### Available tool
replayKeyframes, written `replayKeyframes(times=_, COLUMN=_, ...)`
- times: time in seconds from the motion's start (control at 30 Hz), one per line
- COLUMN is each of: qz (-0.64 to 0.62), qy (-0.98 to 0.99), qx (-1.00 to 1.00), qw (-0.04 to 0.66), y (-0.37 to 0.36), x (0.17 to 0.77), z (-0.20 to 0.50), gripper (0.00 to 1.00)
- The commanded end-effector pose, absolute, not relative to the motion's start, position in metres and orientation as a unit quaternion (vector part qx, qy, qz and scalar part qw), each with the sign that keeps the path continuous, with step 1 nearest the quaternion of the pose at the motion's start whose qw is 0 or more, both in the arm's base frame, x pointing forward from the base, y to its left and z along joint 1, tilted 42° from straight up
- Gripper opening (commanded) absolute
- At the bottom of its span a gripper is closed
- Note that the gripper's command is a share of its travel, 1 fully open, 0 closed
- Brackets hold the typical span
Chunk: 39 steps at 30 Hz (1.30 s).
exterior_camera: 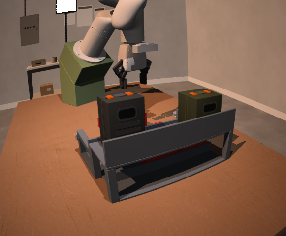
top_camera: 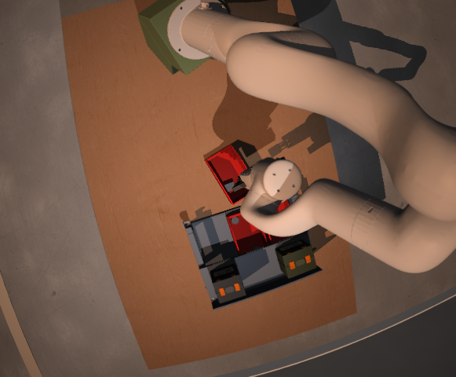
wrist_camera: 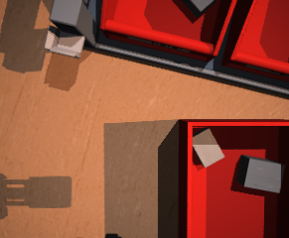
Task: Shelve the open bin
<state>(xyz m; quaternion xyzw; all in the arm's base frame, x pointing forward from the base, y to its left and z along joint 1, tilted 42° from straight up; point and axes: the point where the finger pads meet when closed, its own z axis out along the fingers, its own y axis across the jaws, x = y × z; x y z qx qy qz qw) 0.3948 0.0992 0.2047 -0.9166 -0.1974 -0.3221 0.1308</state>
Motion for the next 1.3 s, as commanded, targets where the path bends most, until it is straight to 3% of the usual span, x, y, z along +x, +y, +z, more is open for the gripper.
replayKeyframes(times=0.0, qz=-0.338, qy=-0.194, qx=-0.912, qw=0.125, y=0.105, x=0.405, z=0.195, gripper=1.00)
replayKeyframes(times=1.27, qz=-0.338, qy=-0.194, qx=-0.913, qw=0.125, y=0.100, x=0.397, z=0.206, gripper=1.00)
